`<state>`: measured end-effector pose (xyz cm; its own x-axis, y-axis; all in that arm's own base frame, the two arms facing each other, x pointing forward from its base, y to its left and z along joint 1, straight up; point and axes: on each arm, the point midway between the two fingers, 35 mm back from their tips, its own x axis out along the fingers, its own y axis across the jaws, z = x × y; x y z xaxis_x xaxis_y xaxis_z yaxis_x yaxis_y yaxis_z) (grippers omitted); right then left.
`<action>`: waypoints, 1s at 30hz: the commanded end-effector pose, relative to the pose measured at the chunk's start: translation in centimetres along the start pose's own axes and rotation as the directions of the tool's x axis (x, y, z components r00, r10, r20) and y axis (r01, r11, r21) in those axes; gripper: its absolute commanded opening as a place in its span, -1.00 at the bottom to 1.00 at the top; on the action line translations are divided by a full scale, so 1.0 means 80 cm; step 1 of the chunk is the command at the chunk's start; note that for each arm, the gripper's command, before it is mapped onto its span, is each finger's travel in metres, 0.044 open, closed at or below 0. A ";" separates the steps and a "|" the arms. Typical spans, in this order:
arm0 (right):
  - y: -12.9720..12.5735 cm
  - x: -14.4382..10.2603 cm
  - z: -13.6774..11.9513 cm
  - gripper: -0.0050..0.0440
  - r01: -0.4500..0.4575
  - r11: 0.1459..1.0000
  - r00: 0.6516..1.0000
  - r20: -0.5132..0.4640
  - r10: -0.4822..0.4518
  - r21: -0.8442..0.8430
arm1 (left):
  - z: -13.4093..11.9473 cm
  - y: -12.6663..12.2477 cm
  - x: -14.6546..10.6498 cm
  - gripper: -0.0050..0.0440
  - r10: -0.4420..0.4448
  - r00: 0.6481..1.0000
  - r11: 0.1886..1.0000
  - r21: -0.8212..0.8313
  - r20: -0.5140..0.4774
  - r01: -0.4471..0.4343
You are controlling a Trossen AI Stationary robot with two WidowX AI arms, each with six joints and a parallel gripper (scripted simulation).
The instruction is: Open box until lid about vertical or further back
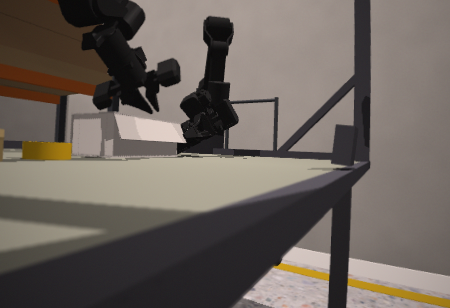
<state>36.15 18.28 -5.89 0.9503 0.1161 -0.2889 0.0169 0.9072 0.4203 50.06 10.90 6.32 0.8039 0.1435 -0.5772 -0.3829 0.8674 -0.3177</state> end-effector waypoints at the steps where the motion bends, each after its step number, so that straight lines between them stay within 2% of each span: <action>1: 0.006 0.001 0.007 -0.77 -0.009 1.000 1.000 0.013 0.009 0.009 | 0.013 0.003 -0.002 -0.80 0.025 0.999 0.997 -0.076 -0.033 -0.027; 2: 0.006 0.001 0.007 -0.77 -0.009 1.000 1.000 0.013 0.009 0.009 | 0.002 0.009 -0.004 -0.80 0.046 0.995 0.994 -0.098 -0.088 -0.055; 3: 0.006 0.001 0.007 -0.77 -0.009 1.000 1.000 0.013 0.009 0.009 | 0.011 0.010 -0.003 -0.80 0.054 0.995 0.986 -0.152 -0.084 -0.066; 16: 0.006 0.001 0.007 -0.77 -0.009 1.000 1.000 0.013 0.009 0.009 | -0.004 0.035 -0.023 -0.80 0.159 0.943 0.879 -0.393 -0.293 -0.271; 18: 0.006 0.001 0.007 -0.77 -0.009 1.000 1.000 0.013 0.009 0.009 | -0.004 0.035 -0.023 -0.80 0.159 0.943 0.879 -0.393 -0.293 -0.271; 19: 0.006 0.001 0.007 -0.77 -0.009 1.000 1.000 0.013 0.009 0.009 | -0.016 0.040 -0.029 -0.80 0.177 0.921 0.860 -0.400 -0.348 -0.316; 20: 0.006 0.001 0.007 -0.77 -0.009 1.000 1.000 0.013 0.009 0.009 | -0.006 0.041 -0.031 -0.80 0.183 0.922 0.831 -0.446 -0.342 -0.331; 30: 0.006 0.001 0.007 -0.77 -0.009 1.000 1.000 0.013 0.009 0.009 | -0.017 0.057 -0.063 -0.85 0.247 0.834 0.656 -0.548 -0.494 -0.519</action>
<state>36.15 18.28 -5.89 0.9503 0.1161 -0.2889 0.0169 0.9072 0.4203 44.28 12.96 5.49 0.4047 0.1050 -0.9084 -0.8748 0.3337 -0.3512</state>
